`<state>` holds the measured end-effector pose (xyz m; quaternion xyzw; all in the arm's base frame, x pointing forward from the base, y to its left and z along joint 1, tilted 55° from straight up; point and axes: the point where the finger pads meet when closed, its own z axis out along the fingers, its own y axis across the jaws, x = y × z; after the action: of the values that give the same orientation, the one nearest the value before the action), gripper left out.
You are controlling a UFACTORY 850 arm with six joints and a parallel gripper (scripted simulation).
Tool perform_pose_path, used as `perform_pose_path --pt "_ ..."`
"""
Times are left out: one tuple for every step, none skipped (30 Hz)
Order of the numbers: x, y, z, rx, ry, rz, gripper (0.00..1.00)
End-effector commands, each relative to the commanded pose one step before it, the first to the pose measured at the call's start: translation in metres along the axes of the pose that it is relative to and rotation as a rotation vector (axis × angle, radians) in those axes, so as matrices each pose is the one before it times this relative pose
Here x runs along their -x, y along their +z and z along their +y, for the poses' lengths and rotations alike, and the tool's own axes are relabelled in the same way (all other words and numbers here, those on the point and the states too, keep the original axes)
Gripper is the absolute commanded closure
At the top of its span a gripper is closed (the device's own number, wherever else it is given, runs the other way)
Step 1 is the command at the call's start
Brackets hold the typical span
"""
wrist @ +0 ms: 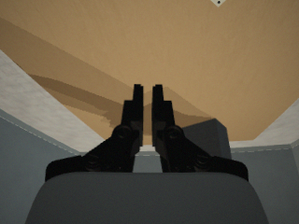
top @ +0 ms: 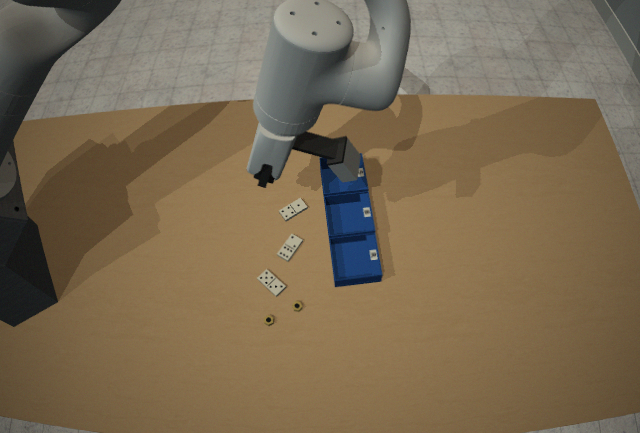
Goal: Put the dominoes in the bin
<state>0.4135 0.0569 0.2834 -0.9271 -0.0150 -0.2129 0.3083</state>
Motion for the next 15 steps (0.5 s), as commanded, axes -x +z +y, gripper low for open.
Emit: perform_pose_path --pt "-0.00894 -0.0045 0.01455 -0.01937 -0.06907 0.11399 0.93" --pt "0.0 0.0 0.0 0.0 0.0 0.0 0.93" --pt "-0.00303 -0.00245 0.007 0.00859 -0.03871 0.05763 0.93" --pt "0.0 0.0 0.0 -0.00117 -0.00776 0.0129 0.93" --pt "-0.00264 -0.00254 0.00749 0.01683 -0.01481 0.01656 0.93" --pt "-0.00006 -0.00005 0.00018 -0.00006 -0.01093 0.01832 0.93" --pt "-0.00218 -0.00258 0.00762 0.01799 -0.01592 0.01683 0.93" --pt "-0.00018 -0.0002 0.00067 0.00232 -0.01206 0.02017 0.93" --pt "-0.0017 -0.0026 0.00774 0.01943 -0.01599 0.0155 0.93" --pt "-0.00024 -0.00035 0.00116 0.00476 -0.01243 0.01991 0.93" --pt "0.0 0.00001 0.0 0.0007 -0.00217 0.00362 0.93" --pt "-0.00001 -0.00003 -0.00001 0.0 0.0 -0.00001 0.93" --pt "0.00001 0.00001 0.00001 0.0 0.0 0.0 0.93" --pt "0.0 0.00001 0.0 0.0 0.0 0.0 0.93" --pt "0.0 0.0 0.0 0.0 0.0 0.0 0.93"
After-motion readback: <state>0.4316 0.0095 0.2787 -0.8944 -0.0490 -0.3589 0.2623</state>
